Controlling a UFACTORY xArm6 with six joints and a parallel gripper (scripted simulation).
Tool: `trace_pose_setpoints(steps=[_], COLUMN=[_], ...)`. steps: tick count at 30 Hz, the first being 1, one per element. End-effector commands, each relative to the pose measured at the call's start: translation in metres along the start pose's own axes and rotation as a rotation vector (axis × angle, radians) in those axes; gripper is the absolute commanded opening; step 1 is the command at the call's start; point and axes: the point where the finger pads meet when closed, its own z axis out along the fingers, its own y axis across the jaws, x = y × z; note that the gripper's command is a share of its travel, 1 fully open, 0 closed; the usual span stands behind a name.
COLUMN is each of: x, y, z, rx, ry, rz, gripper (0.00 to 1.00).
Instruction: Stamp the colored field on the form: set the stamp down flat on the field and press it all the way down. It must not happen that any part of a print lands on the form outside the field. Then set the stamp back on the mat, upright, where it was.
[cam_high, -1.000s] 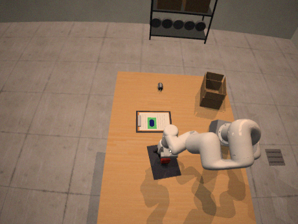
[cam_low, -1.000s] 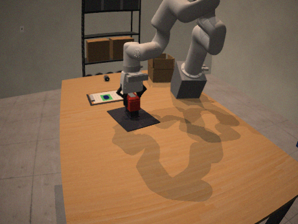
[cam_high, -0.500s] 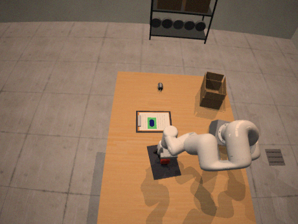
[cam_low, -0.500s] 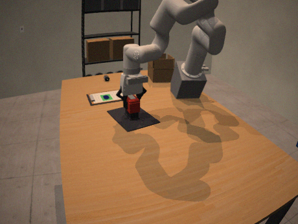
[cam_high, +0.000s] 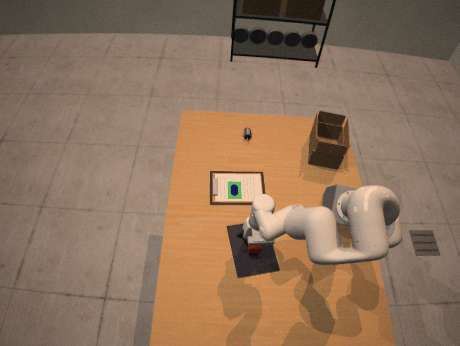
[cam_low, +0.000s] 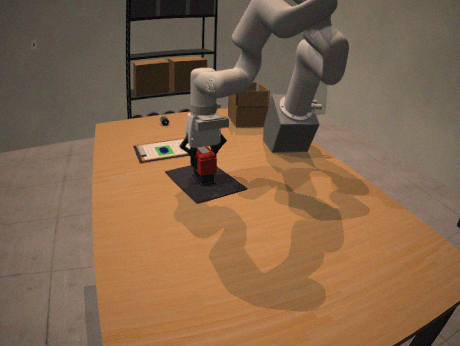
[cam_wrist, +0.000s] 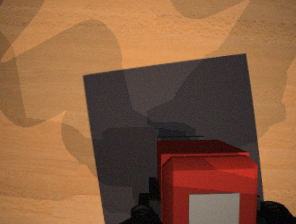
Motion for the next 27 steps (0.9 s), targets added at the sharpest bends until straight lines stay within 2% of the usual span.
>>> trace_pose_setpoints(steps=[1, 2, 3, 27], x=[0.0001, 0.0001, 0.0001, 0.0001], y=[0.0011, 0.0011, 0.0011, 0.0011], z=[-0.0007, -0.0007, -0.0007, -0.0007], rx=[-0.003, -0.003, -0.003, -0.003], ry=[0.000, 0.000, 0.000, 0.000], rz=[0.000, 0.000, 0.000, 0.000], gripper=[0.34, 0.34, 0.96, 0.96])
